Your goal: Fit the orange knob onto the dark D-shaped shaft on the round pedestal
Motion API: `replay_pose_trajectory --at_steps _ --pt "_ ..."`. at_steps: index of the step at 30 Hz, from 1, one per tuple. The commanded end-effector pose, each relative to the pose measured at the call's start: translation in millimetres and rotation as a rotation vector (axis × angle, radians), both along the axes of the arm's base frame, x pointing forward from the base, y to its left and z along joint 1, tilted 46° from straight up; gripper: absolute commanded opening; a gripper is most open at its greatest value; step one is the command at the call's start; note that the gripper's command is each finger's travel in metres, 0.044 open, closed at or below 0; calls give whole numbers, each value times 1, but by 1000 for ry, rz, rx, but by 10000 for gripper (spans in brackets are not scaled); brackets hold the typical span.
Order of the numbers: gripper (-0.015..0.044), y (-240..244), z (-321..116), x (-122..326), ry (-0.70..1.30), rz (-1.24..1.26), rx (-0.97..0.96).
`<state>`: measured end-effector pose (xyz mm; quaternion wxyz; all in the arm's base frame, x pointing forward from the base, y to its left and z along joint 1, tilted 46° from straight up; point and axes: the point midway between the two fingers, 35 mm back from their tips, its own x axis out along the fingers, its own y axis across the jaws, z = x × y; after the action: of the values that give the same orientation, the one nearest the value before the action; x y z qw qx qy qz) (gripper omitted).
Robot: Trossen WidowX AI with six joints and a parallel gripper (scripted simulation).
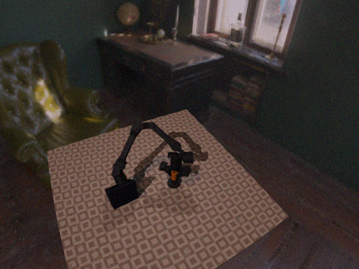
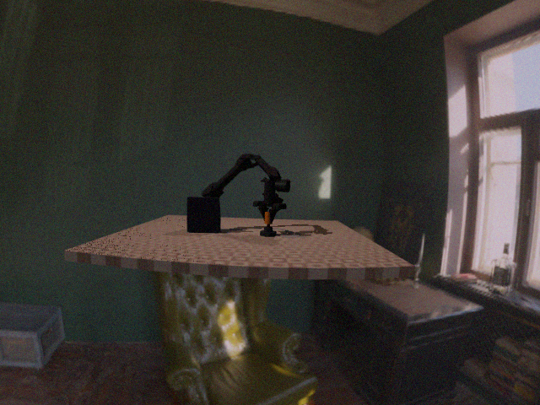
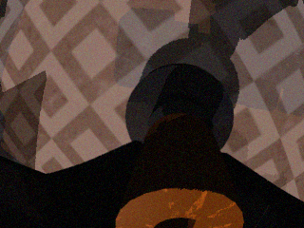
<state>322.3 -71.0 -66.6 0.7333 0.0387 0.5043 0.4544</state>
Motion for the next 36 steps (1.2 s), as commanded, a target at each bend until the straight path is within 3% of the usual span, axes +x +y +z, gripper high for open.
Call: replay_pose_trajectory --at_steps 1,29,36 --pt "0 -1 2 0 -9 -1 -1" --pt "0 -2 2 -1 -9 -1 -1" --pt "0 -4 1 -2 -150 139 -17"
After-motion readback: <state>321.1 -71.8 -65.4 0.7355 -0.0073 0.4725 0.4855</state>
